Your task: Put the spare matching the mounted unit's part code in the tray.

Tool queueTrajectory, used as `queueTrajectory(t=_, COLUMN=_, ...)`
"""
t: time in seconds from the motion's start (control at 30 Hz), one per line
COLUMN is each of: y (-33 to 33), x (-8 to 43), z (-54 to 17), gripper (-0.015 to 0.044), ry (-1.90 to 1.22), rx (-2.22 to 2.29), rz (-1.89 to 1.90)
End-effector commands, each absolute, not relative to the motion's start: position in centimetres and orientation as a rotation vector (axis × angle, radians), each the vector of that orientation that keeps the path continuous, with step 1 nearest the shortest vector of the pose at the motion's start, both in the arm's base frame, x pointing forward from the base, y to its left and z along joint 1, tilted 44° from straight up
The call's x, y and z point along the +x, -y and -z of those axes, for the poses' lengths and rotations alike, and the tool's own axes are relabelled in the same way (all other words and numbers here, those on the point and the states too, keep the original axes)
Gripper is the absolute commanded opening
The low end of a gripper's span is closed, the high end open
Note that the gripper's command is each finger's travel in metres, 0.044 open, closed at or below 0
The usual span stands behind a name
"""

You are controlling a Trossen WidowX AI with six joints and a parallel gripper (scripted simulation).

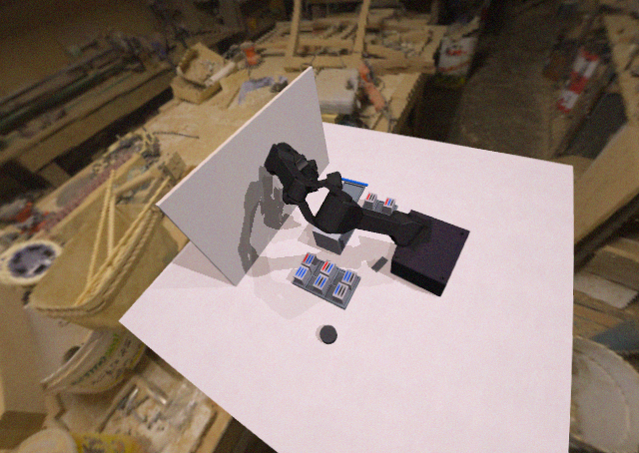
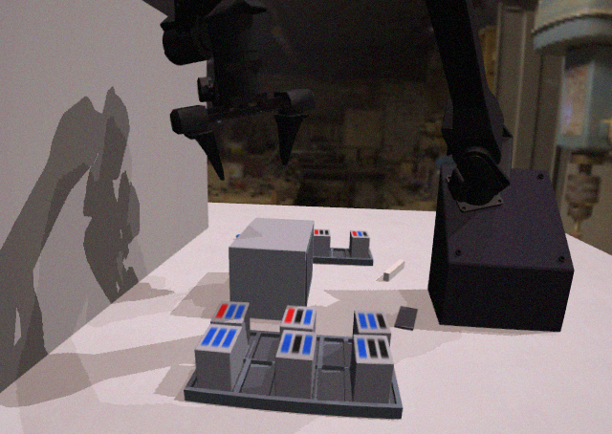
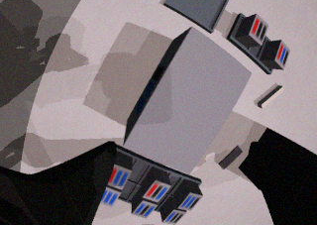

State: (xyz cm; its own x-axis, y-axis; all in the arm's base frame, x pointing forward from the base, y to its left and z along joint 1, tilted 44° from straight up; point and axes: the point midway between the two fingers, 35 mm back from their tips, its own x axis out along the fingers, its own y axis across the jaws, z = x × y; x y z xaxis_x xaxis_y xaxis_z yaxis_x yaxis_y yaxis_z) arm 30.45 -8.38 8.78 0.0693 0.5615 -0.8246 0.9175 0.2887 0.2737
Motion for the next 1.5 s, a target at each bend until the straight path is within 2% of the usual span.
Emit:
queueTrajectory(t=0.0, y=11.4, x=34.1, z=-8.4, gripper=0.0440, ry=-1.415, rx=0.901, rz=-0.248)
queueTrajectory(t=0.17, y=12.2, x=34.8, z=-8.2, gripper=0.0440, ry=-1.320, rx=0.720, rz=-0.420)
queueTrajectory(t=1.17, y=12.2, x=34.8, z=-8.2, gripper=0.0440, ry=-1.319, rx=0.718, rz=-0.422)
queueTrajectory(t=1.47, y=3.9, x=31.1, z=-13.0, gripper=0.0440, ry=-1.162, rx=0.282, rz=-0.710)
